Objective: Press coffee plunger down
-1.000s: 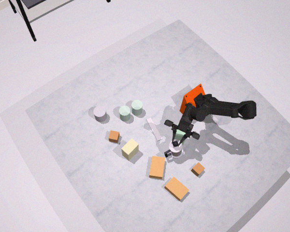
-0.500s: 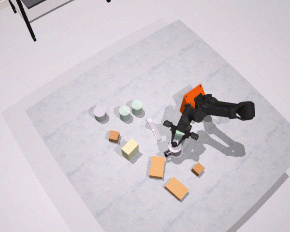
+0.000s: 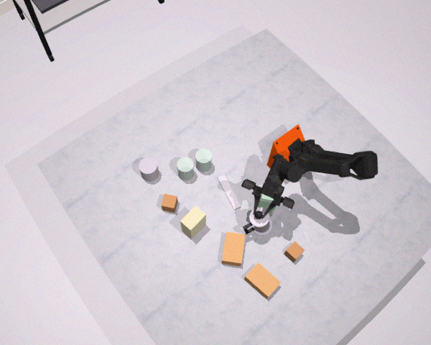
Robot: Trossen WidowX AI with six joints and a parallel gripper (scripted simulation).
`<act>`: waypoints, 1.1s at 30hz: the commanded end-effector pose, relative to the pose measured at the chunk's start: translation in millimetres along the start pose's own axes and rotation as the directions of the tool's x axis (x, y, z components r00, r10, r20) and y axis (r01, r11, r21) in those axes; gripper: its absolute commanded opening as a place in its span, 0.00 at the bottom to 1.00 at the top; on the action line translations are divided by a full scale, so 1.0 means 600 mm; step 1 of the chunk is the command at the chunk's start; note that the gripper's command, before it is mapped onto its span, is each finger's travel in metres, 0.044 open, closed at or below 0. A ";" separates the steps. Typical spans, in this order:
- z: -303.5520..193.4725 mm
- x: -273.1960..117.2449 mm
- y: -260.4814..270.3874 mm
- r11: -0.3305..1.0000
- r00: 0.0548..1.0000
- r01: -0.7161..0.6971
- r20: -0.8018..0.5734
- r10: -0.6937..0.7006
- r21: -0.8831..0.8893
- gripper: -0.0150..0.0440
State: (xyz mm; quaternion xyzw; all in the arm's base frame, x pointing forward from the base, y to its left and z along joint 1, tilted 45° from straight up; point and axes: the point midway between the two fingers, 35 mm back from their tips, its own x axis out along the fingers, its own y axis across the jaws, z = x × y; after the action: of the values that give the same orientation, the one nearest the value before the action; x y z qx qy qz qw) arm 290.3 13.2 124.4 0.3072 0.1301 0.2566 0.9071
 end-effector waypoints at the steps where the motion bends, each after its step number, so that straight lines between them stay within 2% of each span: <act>1: -0.005 0.002 0.000 1.000 1.000 -0.005 -0.012 0.005 0.010 0.45; 13: 0.000 0.000 0.000 1.000 1.000 -0.001 0.000 0.001 0.001 0.45; 25: 0.000 0.000 0.000 1.000 1.000 -0.001 0.000 0.001 0.001 0.98; 33: 0.028 -0.002 -0.008 1.000 0.999 0.027 0.046 -0.026 -0.013 1.00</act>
State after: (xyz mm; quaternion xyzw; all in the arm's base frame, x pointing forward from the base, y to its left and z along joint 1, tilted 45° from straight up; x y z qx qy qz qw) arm 292.9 8.9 128.4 0.3063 0.1226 0.2498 0.9104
